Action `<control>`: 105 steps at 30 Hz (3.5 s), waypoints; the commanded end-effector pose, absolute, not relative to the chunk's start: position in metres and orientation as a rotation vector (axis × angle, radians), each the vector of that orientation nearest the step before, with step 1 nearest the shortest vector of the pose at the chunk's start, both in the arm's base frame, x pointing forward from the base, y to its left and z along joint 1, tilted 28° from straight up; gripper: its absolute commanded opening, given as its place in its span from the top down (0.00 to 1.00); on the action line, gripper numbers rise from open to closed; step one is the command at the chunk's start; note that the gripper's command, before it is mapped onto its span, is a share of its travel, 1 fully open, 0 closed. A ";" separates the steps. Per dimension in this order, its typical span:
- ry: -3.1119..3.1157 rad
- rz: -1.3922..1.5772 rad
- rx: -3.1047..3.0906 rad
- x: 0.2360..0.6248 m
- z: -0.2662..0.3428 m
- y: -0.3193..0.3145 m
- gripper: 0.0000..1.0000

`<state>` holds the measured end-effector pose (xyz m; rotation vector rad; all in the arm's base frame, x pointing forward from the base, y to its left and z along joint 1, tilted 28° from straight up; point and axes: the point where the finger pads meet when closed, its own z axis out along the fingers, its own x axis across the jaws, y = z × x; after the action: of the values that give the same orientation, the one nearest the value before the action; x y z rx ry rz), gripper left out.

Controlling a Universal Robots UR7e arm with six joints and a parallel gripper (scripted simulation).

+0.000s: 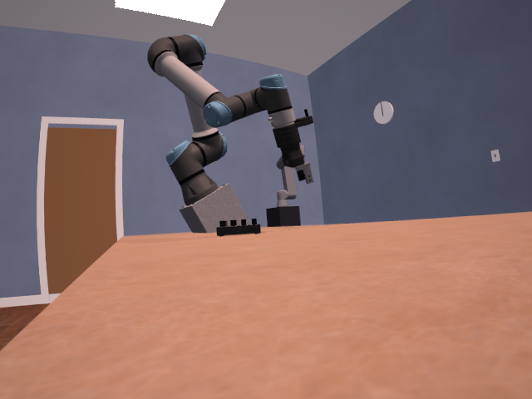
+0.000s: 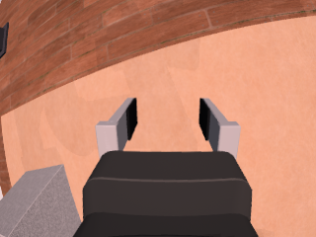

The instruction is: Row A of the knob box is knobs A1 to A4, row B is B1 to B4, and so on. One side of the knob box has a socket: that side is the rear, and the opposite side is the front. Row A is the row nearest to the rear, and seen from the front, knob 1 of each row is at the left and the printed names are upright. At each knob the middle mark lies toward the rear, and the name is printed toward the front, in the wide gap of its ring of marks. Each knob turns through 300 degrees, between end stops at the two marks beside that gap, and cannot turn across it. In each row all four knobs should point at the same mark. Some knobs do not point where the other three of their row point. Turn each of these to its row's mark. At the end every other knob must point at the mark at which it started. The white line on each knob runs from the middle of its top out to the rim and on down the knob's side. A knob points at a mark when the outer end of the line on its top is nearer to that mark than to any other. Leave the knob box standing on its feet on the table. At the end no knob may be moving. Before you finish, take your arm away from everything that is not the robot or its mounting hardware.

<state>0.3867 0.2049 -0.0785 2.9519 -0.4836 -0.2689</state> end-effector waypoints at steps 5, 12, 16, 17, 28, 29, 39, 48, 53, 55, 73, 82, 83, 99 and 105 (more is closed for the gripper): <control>-0.483 -0.267 2.953 0.387 -0.078 0.205 0.00; -0.483 -0.267 2.953 0.387 -0.078 0.205 0.00; -0.483 -0.267 2.953 0.387 -0.078 0.205 0.00; -0.483 -0.267 2.953 0.387 -0.078 0.205 0.00; -0.607 -0.223 2.915 0.392 -0.078 0.192 0.00; -0.639 -0.212 2.904 0.394 -0.078 0.189 0.00; -0.966 -0.091 2.773 0.405 -0.077 0.152 0.00; -1.256 0.026 2.622 0.412 -0.073 0.116 0.00; -1.398 0.086 2.535 0.414 -0.071 0.097 0.00; -1.448 0.108 2.502 0.415 -0.070 0.091 0.00; -1.928 0.340 2.109 0.414 -0.054 0.023 0.00; -2.145 0.461 1.872 0.408 -0.043 -0.012 0.00; -2.167 0.475 1.845 0.407 -0.042 -0.015 0.00; -2.410 0.632 1.504 0.393 -0.025 -0.057 0.00; -2.414 0.636 1.497 0.392 -0.025 -0.058 0.00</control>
<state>0.3925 -0.0561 -0.0261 1.5146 -2.4031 0.6255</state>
